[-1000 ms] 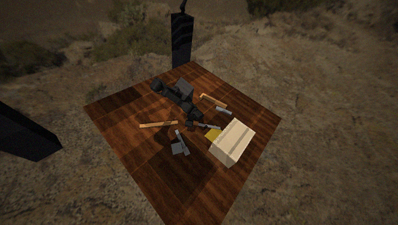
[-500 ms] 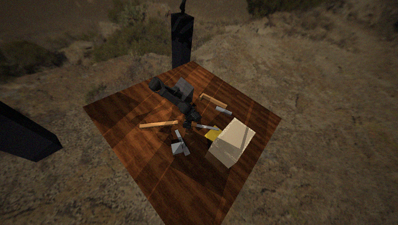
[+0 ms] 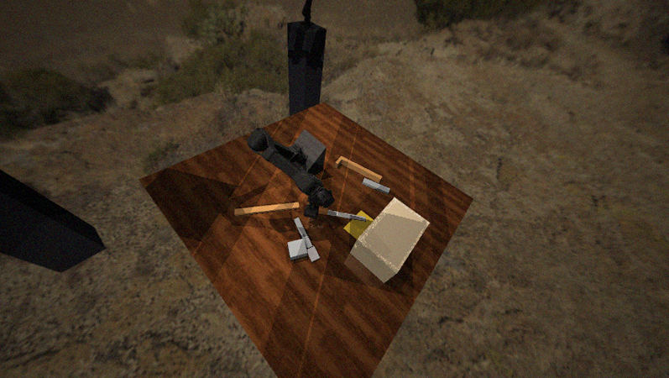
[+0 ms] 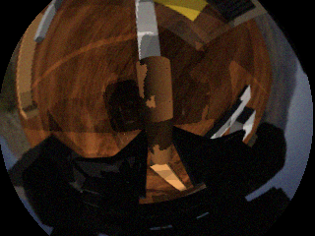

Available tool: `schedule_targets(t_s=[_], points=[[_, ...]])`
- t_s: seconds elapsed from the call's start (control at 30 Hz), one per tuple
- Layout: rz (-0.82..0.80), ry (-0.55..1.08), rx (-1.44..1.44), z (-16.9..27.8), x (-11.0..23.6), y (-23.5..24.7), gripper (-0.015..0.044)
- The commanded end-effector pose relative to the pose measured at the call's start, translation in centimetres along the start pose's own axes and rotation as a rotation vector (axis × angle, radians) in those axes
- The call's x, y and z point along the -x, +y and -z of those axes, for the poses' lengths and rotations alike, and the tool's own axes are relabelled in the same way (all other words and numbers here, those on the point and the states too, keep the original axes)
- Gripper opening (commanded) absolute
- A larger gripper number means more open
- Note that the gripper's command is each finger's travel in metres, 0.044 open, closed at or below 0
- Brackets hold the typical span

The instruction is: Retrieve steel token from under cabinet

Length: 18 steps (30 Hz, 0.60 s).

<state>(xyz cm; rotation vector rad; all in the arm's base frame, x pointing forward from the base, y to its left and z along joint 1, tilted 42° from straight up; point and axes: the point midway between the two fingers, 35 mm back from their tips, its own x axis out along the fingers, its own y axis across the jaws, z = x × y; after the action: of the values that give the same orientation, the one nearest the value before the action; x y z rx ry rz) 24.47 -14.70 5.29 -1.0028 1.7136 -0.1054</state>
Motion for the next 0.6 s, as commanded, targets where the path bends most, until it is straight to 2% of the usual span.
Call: schedule_targets(t_s=[0.0, 0.57], points=[[0.010, -0.001, -0.012, 0.5, 0.2, -0.9, 0.0000], [0.011, 0.000, -0.012, 2.0, 0.2, -2.6, 0.0000]])
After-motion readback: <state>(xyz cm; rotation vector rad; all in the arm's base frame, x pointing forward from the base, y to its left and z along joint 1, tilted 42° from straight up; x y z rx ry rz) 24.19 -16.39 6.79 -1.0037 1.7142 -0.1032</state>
